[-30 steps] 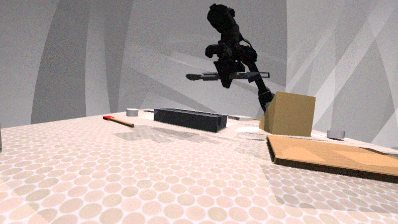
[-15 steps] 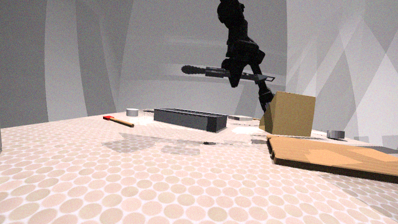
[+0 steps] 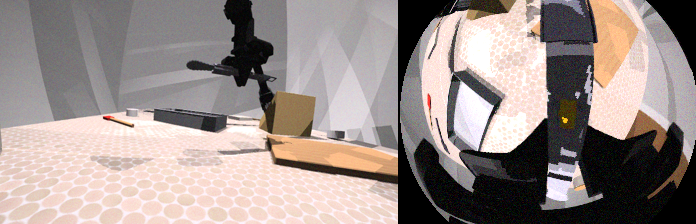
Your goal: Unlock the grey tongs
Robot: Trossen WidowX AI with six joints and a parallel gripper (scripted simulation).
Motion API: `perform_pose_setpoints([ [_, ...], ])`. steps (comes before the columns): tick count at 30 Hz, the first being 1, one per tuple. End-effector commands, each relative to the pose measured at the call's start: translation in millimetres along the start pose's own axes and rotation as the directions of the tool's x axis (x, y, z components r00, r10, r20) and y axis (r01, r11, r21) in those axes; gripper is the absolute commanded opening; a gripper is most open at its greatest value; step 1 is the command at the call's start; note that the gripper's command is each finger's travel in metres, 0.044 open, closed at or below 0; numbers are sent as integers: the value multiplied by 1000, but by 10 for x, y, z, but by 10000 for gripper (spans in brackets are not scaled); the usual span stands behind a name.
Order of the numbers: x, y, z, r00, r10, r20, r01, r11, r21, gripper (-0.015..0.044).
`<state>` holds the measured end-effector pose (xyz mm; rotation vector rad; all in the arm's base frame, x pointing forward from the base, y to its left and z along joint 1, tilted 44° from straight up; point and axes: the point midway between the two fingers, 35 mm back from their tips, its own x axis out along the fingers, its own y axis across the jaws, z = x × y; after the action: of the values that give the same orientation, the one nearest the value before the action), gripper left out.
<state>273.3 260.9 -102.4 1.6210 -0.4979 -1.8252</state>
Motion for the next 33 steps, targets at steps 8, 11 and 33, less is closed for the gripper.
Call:
perform_pose_setpoints([
  [8, -143, -606, 531, 1000, -26, -9, 27, 987, 156, -150],
  [11, -164, -769, 714, 1000, -29, -9, 30, 978, 205, -150],
  [33, -67, -1676, 2245, 1000, -17, 8, 10, 818, 575, -150],
])
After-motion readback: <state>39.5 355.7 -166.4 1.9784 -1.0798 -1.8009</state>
